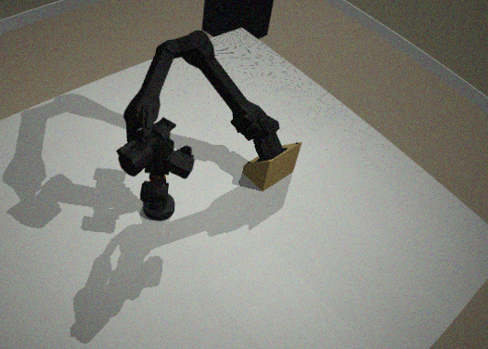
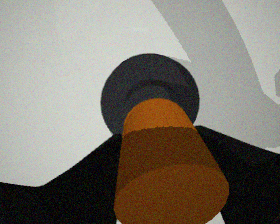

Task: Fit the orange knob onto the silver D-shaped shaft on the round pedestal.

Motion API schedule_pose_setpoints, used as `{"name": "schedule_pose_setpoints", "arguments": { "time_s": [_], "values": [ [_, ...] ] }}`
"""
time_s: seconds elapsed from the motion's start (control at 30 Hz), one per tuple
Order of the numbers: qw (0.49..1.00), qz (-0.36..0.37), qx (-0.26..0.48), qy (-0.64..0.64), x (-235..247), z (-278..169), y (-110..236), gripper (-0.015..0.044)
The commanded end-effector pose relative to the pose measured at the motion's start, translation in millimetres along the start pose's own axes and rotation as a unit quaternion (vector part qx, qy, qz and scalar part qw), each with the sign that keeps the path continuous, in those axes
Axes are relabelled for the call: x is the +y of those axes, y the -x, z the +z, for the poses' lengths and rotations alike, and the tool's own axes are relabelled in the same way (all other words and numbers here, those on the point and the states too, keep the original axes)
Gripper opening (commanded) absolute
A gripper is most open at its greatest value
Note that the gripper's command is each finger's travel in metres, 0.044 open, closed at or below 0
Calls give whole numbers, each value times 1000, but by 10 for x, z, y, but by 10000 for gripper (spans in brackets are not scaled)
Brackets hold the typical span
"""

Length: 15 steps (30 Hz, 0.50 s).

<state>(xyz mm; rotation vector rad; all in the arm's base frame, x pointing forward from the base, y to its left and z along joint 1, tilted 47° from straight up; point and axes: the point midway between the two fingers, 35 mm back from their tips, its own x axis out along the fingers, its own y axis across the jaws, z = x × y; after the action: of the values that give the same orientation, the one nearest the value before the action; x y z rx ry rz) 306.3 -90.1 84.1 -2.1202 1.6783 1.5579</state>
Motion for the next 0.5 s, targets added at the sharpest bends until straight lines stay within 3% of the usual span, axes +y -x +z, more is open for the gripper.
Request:
{"name": "schedule_pose_setpoints", "arguments": {
  "time_s": [0.0,0.47],
  "values": [
    [1000,0,2,-2,2,16,15,0],
    [1000,0,3,-2,9,7,-39,0]
  ]
}}
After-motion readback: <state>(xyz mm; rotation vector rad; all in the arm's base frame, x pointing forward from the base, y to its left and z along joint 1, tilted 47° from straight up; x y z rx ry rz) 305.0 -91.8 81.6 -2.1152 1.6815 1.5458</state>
